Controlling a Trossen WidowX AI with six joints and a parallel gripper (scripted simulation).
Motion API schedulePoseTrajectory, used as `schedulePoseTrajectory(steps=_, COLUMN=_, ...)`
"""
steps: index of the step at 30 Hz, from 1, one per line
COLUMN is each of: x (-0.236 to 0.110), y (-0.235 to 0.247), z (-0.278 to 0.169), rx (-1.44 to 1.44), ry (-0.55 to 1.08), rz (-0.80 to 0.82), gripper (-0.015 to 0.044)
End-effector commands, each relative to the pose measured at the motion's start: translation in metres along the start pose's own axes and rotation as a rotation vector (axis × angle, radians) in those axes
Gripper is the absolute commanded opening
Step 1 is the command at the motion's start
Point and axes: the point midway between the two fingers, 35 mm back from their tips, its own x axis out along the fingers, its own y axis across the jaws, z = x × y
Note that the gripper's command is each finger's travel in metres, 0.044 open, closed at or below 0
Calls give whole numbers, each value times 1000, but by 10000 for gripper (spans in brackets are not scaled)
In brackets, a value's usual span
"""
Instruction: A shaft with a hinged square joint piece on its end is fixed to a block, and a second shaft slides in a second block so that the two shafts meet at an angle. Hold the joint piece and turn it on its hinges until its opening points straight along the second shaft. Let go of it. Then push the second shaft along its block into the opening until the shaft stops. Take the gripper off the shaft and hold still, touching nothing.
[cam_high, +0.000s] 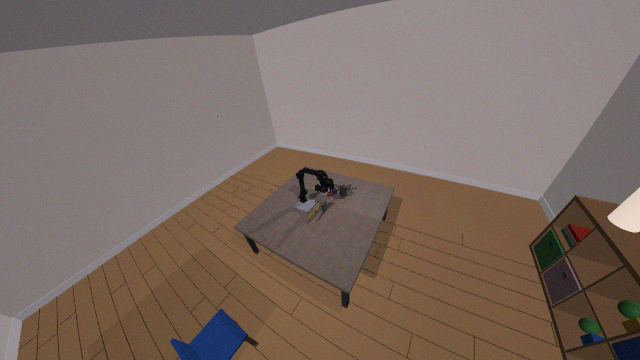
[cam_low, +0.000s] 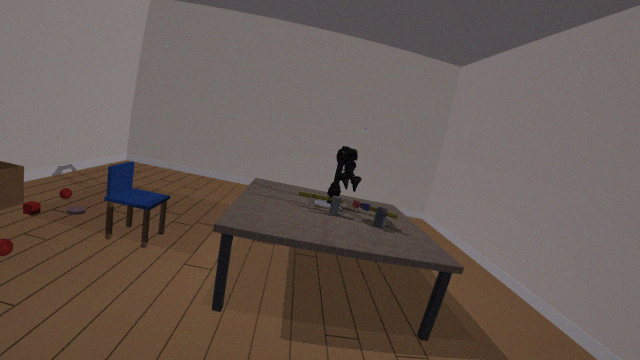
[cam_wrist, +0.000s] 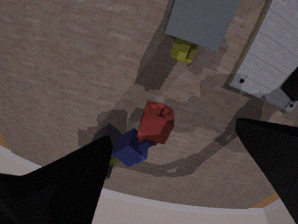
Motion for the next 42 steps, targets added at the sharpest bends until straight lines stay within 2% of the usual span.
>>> schedulePoseTrajectory(steps=1, x=5, y=-5, z=9, rx=121, ry=61, rz=12, gripper=440)
schedulePoseTrajectory(steps=12, x=8, y=-15, z=31, rx=422, ry=209, rz=66, gripper=440)
schedulePoseTrajectory(steps=23, x=7, y=-16, z=35, rx=438, ry=215, rz=73, gripper=440)
schedulePoseTrajectory(steps=29, x=-19, y=-34, z=119, rx=439, ry=130, rz=161, gripper=440)
schedulePoseTrajectory(steps=36, x=-52, y=-103, z=220, rx=443, ry=-3, rz=231, gripper=440)
schedulePoseTrajectory(steps=38, x=-57, y=-121, z=235, rx=446, ry=-22, rz=237, gripper=440)
schedulePoseTrajectory(steps=42, x=-57, y=-123, z=237, rx=447, ry=-24, rz=238, gripper=440)
